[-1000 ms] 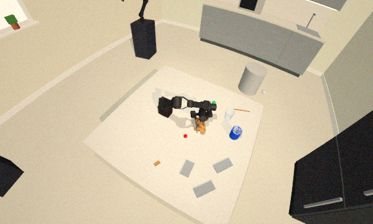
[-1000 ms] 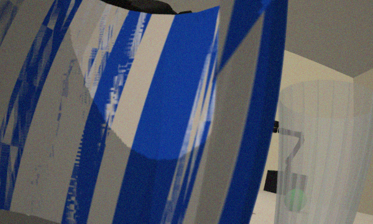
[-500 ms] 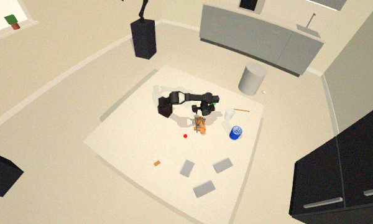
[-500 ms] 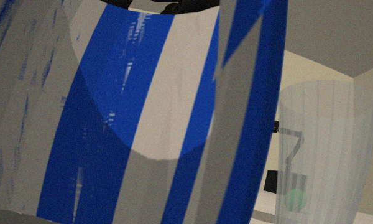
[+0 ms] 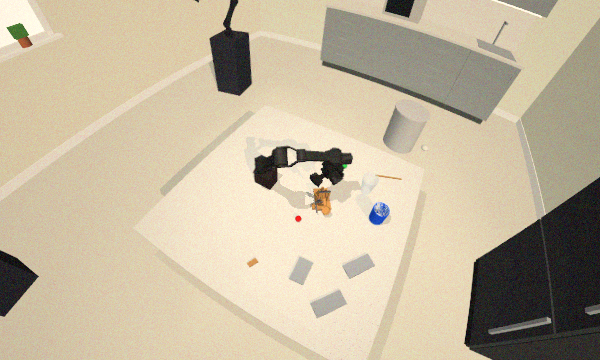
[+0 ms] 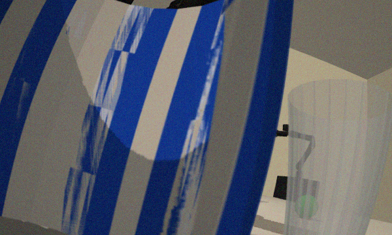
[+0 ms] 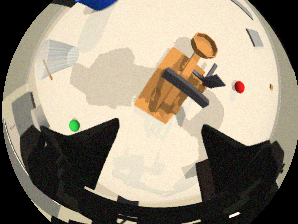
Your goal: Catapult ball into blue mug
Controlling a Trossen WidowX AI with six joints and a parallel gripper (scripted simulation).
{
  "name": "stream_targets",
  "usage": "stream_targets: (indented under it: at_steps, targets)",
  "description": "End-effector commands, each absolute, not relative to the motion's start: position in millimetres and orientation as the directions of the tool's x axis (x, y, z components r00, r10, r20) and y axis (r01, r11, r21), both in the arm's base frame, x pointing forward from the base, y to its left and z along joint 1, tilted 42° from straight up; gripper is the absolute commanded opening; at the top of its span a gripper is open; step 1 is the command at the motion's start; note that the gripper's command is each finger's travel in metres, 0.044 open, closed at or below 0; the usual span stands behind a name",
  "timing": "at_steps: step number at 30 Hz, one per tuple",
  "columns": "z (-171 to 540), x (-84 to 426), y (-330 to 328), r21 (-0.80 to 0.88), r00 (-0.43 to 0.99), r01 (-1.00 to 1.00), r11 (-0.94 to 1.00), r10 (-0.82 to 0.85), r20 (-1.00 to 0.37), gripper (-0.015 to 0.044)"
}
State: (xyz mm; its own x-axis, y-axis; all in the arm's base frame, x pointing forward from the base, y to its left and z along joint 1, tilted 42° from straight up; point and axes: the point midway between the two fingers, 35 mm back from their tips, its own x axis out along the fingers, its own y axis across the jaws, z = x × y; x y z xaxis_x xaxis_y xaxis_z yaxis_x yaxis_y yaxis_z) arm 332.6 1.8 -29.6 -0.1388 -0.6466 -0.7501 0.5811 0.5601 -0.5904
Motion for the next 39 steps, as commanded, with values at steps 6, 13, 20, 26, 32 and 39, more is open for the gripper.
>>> stream_targets:
  at_steps: [6,13,20,26,32,39]
  targets:
    - [-28.0,332.7,2.5,-0.653,-0.137,0.316,0.688,-0.648,-0.749,0.044]
    - [-27.2,332.5,3.2,-0.661,-0.137,0.08,0.746,-0.648,-0.749,0.044]
    - [-26.4,332.4,3.8,-0.63,-0.136,-0.16,0.76,-0.649,-0.749,0.044]
    - [-25.8,332.2,4.4,-0.573,-0.136,-0.36,0.736,-0.649,-0.749,0.044]
    - [-25.1,332.1,5.0,-0.492,-0.135,-0.543,0.68,-0.649,-0.748,0.044]
    - [-24.3,331.9,5.6,-0.371,-0.135,-0.727,0.578,-0.65,-0.748,0.044]
